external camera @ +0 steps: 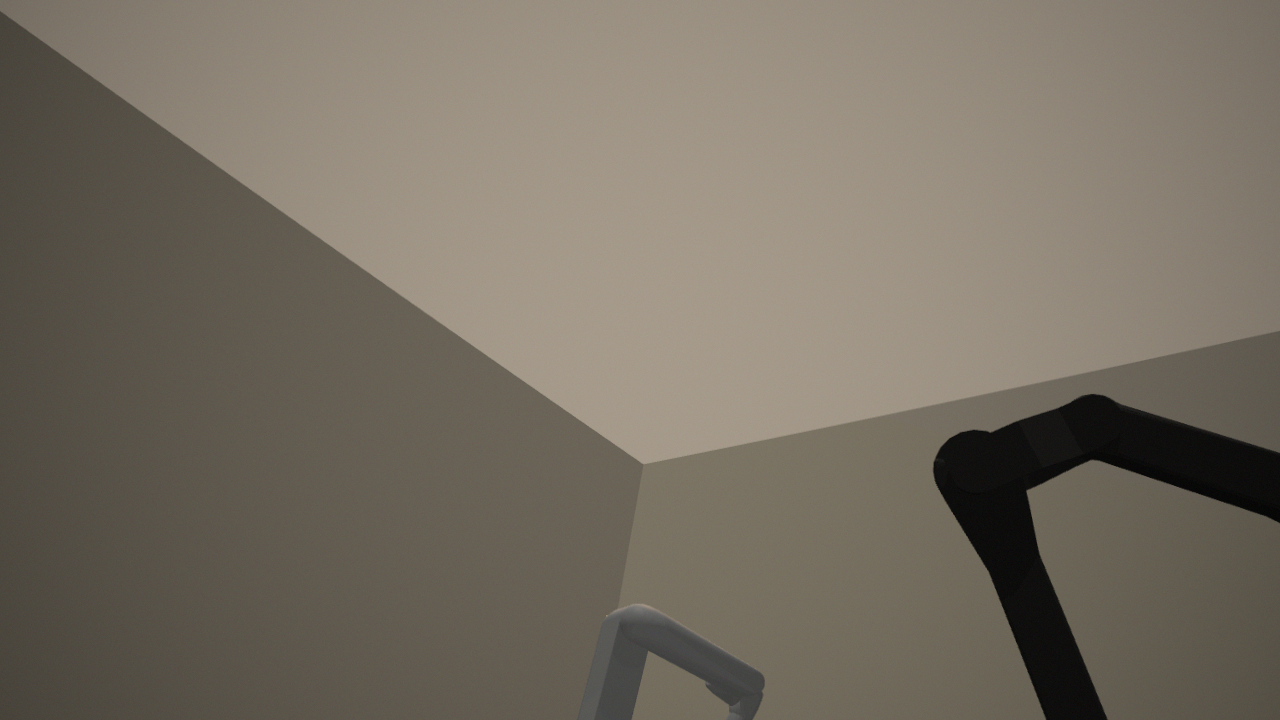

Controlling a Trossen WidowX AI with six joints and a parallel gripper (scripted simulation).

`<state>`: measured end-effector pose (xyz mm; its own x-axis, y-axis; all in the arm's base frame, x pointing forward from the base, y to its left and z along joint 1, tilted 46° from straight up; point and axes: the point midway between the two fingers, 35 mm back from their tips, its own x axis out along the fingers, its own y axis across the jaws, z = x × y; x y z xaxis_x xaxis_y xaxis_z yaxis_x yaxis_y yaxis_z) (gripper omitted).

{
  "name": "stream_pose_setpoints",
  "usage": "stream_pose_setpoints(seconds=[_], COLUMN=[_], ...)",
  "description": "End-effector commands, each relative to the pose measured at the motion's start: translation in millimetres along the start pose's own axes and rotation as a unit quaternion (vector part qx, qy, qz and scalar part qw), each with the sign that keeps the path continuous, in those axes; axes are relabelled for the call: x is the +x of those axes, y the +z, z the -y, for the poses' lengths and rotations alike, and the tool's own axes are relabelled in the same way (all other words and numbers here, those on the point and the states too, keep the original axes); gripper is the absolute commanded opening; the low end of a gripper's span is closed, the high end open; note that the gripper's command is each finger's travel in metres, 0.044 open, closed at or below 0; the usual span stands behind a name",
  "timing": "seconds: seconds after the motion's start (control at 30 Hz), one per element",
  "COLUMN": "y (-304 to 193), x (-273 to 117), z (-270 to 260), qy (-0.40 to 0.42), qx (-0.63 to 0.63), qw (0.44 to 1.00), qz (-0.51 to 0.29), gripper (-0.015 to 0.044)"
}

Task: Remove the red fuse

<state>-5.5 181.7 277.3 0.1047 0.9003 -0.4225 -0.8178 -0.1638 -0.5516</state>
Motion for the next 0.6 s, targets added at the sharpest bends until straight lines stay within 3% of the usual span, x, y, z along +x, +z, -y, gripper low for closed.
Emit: stream_pose_setpoints(seconds=[0.0,0.37,0.57], y=[0,5,-1], x=[-1,-26,-10], z=[0,7,9], qy=[0.0,0.001,-0.006], qx=[0.0,0.001,-0.009], qw=[1.0,1.0,0.999], qz=[0.0,-0.001,-0.053], gripper=[0.04,0.04,0.0243])
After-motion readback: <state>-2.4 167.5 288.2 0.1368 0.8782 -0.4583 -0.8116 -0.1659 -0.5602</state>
